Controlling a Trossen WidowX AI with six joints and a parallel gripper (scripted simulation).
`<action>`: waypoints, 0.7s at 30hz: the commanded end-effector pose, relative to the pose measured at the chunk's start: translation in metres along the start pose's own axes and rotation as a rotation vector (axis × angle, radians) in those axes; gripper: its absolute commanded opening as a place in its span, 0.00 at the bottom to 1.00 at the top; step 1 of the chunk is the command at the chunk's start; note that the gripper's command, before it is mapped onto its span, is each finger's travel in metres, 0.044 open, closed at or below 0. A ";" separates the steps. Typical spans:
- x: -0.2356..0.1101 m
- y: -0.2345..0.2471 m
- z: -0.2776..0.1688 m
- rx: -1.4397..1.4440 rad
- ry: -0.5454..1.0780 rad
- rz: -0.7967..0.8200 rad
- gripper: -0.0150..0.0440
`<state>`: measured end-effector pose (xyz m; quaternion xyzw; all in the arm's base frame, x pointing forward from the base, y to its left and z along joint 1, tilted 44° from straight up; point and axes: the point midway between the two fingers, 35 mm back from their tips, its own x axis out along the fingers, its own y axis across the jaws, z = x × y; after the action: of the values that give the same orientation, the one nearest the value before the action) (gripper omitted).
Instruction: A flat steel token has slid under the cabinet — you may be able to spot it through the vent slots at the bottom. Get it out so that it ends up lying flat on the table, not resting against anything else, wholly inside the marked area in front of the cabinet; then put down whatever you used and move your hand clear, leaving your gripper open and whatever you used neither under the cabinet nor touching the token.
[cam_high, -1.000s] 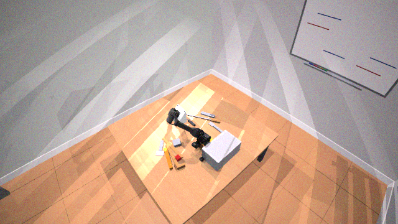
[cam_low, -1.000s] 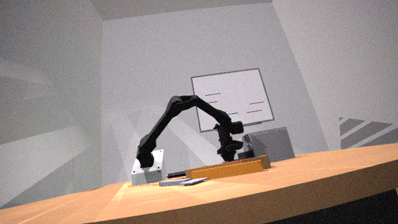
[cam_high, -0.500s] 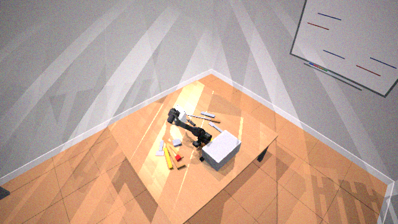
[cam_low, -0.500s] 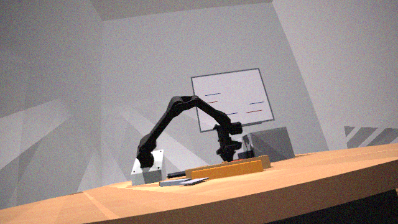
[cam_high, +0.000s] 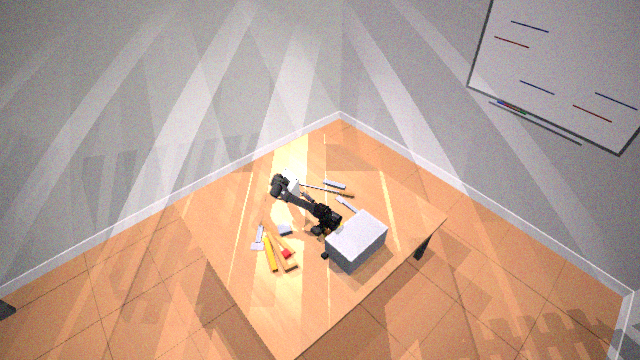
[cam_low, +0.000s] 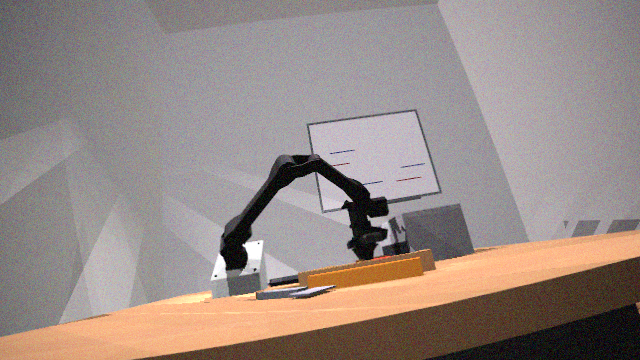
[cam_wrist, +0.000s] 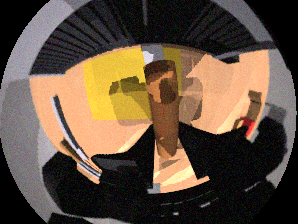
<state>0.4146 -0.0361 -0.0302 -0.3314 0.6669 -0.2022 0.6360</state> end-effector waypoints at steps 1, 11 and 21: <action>0.001 0.004 -0.001 -0.011 0.004 0.006 0.25; 0.001 0.003 -0.007 -0.012 0.005 0.006 0.25; 0.001 0.003 -0.015 -0.012 0.005 0.006 0.25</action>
<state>0.4045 -0.0360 -0.0312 -0.3312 0.6684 -0.1989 0.6355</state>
